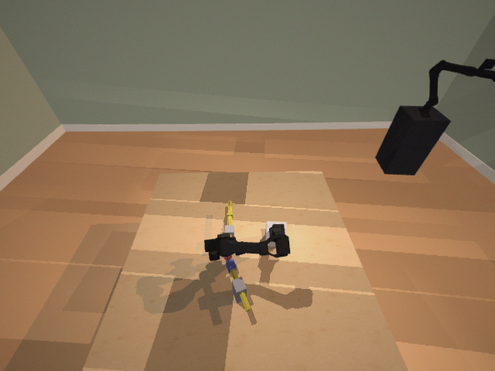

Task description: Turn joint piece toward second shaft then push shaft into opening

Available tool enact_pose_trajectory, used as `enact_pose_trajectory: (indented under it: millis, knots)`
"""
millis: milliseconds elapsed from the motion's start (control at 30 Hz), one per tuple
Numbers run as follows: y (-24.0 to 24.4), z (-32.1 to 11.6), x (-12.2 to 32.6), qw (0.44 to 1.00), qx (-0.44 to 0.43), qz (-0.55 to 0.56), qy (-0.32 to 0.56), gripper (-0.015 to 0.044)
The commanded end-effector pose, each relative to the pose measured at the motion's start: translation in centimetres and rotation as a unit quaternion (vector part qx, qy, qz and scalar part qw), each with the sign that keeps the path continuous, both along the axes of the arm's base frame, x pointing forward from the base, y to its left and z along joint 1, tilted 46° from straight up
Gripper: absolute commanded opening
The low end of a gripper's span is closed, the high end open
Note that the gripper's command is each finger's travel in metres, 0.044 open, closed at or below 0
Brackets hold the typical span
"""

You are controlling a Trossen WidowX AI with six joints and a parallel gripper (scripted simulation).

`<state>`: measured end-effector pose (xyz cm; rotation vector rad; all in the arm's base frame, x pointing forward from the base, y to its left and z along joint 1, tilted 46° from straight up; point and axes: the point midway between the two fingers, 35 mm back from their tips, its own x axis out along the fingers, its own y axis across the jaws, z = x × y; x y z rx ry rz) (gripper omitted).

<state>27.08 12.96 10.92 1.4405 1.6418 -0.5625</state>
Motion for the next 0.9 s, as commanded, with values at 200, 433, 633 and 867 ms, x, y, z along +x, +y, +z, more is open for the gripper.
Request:
enact_pose_trajectory:
  millis: [200,433,633,867]
  knots:
    - [0.0,0.0,0.0,1.000,-0.001,0.000,0.000,0.0440]
    - [-1.5,1.5,-0.1,0.997,0.077,0.011,0.016,0.0440]
    - [-1.8,2.1,0.0,0.995,0.099,0.009,0.013,0.0440]
    - [-1.8,2.1,0.0,0.995,0.099,0.009,0.013,0.0440]
